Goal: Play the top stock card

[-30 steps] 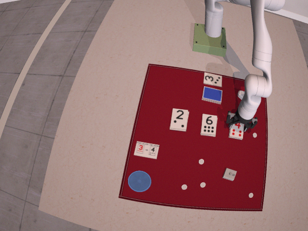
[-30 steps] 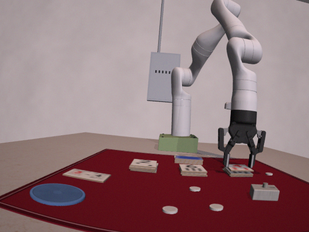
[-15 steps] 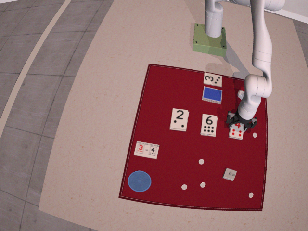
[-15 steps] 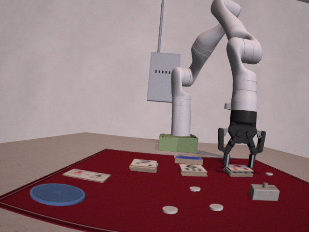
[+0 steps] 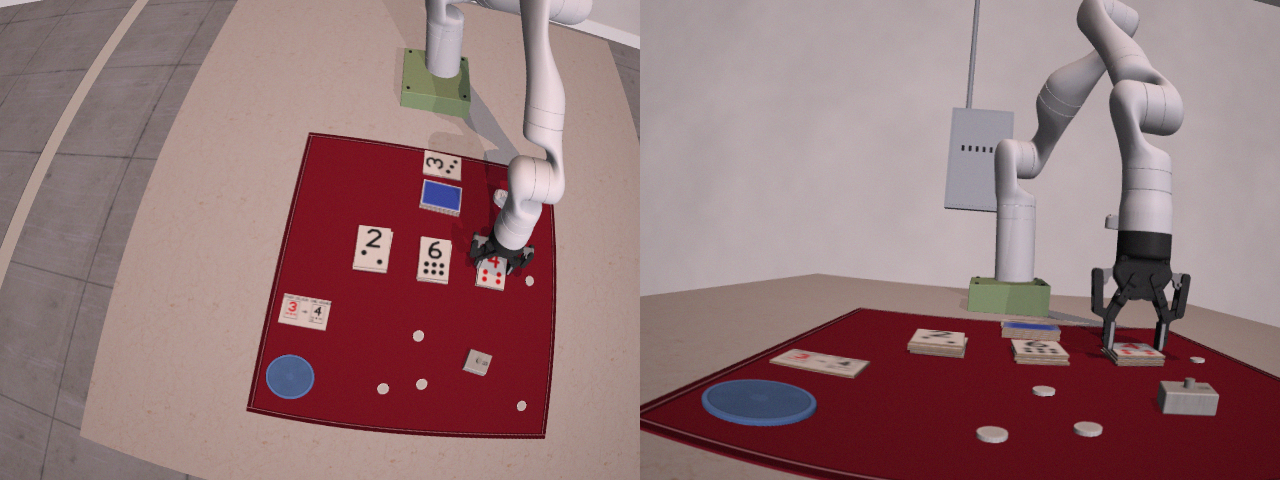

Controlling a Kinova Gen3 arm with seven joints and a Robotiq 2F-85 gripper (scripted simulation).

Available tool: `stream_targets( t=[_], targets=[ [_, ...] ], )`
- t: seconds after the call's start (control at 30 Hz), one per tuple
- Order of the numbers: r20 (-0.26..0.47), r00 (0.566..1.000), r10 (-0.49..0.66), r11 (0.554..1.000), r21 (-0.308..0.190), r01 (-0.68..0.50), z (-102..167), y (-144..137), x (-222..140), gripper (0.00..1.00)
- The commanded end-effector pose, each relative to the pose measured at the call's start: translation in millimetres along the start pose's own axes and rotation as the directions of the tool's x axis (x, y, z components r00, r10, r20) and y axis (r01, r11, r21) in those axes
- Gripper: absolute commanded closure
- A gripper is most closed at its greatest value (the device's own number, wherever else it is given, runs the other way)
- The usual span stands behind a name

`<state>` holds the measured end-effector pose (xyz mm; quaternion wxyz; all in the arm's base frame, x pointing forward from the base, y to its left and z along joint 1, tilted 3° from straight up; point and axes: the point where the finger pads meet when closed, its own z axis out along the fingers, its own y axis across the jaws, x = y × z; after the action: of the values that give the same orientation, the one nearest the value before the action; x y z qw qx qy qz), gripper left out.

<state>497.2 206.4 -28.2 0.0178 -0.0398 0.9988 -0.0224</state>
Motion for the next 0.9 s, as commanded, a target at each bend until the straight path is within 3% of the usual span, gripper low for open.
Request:
stream_targets(
  t=[0.0, 0.53, 0.57, 0.87],
  targets=[
    [0.002, 1.000, -0.002, 1.000, -0.002, 0.002, 2.5, -0.9, -0.5, 0.28],
    [0.002, 1.000, -0.002, 1.000, -0.002, 0.002, 2.5, -0.9, -0.5, 0.28],
    [0.002, 1.000, -0.002, 1.000, -0.002, 0.002, 2.5, -0.9, -0.5, 0.15],
    [0.002, 1.000, -0.002, 1.000, -0.002, 0.002, 2.5, -0.9, -0.5, 0.15]
  ],
)
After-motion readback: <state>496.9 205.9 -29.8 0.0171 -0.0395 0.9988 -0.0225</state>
